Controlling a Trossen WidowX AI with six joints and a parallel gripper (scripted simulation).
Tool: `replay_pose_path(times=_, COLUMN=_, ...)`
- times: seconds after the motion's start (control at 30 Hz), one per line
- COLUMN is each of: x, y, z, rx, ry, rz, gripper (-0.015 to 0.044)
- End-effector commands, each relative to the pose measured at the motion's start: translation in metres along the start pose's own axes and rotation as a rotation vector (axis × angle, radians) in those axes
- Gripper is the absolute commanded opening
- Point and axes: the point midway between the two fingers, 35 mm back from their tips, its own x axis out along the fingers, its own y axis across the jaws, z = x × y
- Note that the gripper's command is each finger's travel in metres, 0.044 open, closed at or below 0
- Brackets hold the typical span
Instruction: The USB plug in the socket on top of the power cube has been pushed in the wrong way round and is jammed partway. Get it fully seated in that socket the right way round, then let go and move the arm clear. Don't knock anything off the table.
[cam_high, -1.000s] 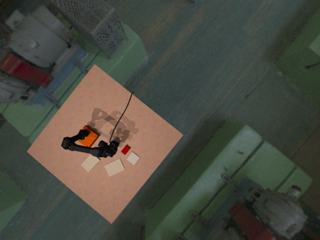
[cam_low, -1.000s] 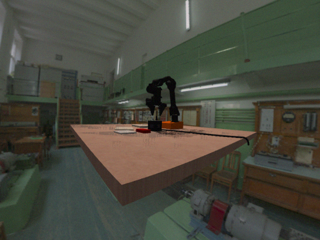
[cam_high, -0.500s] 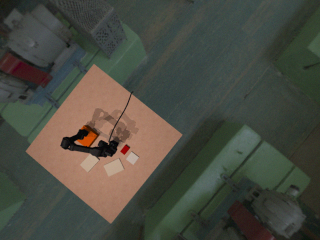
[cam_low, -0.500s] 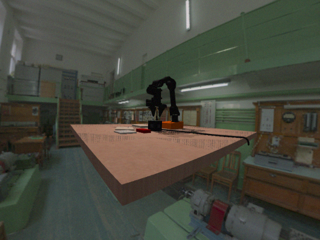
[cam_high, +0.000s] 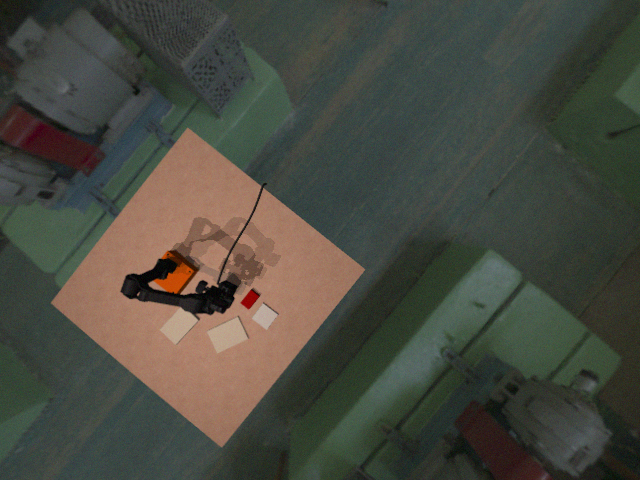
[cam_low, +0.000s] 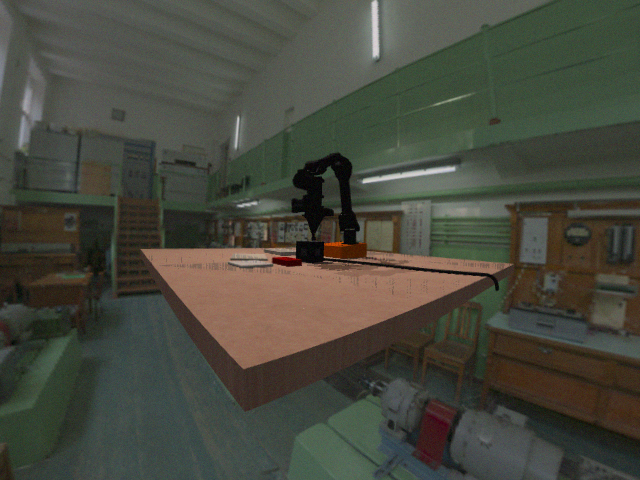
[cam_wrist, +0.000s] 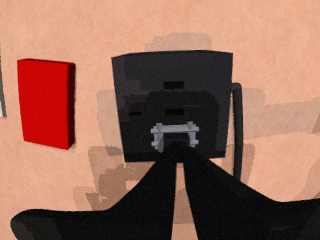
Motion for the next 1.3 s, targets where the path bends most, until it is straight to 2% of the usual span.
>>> replay_pose_path(times=0.0, x=0.000, y=0.000, z=0.000, rx=0.000, ry=0.000, rz=0.001, gripper=0.0000)
replay_pose_path(times=1.27, x=-0.016, y=0.000, z=0.000, rx=0.000, ry=0.000, rz=0.000, gripper=0.0000)
